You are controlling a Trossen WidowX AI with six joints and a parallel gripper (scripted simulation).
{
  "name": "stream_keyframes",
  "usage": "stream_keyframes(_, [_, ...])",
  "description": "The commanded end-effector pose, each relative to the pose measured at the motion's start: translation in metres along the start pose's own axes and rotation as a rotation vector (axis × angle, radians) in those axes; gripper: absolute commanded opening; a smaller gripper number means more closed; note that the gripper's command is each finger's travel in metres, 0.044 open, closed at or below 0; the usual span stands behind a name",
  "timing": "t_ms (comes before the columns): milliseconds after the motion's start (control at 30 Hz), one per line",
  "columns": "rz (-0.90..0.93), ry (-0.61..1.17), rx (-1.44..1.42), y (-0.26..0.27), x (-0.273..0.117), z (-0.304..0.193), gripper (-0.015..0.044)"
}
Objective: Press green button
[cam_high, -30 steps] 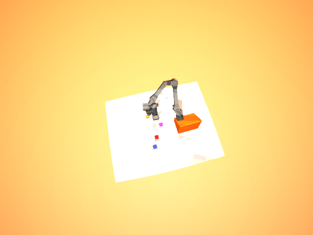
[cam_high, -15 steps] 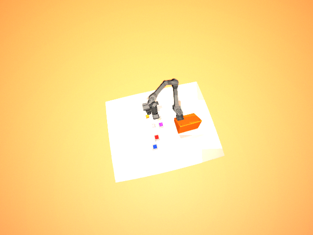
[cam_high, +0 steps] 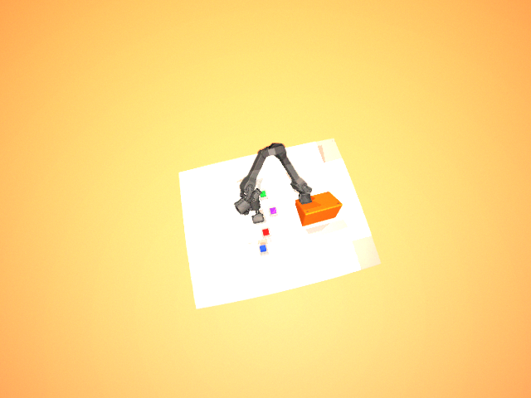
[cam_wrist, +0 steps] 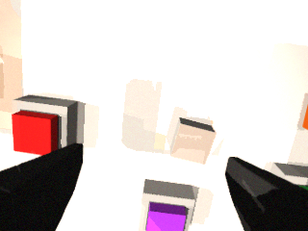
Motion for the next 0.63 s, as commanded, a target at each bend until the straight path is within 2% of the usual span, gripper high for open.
stream_keyframes(0, [0.005,0.016,-0.004,0.068,-0.008,0.015,0.04])
stream_keyframes(333, [-0.054,0.035,0.014,0.207,-0.007,-0.001,0.04])
stream_keyframes(600, [-0.06,0.035,0.016,0.214,-0.006,-0.003,0.04])
Point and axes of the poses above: the point midway between the two fingers, 35 mm back from their tips, its own x axis out along the fingers, its own y axis across the jaws, z = x × y, the point moved 8 cm from there along -x, back along the fingers, and after that the axes turned 12 degrees about -x, right-handed, at the moved point
